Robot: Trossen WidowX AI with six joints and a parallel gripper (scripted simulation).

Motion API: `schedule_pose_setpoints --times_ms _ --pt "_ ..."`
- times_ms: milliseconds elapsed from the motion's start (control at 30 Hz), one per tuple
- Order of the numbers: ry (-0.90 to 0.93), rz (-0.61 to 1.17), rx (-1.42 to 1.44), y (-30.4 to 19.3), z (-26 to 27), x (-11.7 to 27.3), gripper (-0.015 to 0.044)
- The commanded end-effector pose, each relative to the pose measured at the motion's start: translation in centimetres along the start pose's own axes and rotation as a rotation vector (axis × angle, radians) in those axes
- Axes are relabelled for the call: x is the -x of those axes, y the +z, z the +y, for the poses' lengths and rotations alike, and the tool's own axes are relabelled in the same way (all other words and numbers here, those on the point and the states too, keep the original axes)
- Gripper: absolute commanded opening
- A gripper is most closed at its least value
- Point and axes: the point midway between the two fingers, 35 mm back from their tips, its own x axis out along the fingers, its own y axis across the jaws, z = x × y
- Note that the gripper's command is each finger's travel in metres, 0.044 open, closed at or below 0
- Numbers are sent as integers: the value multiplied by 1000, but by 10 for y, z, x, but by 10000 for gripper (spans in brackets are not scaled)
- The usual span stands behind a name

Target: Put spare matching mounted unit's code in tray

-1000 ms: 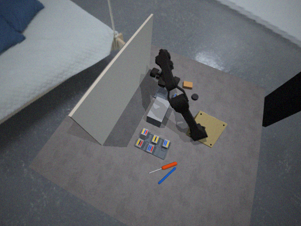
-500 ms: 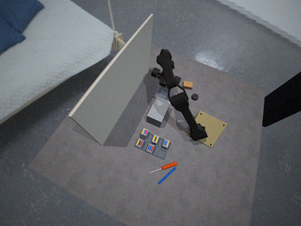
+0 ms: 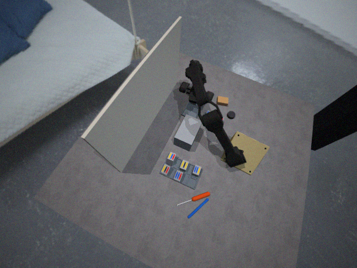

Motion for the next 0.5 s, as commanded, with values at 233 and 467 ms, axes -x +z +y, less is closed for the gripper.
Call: schedule_pose_setpoints --times_ms 233,467 --pt "-1 -5 -8 0 0 -10 0" --pt "-1 -5 -8 0 -1 -15 0"
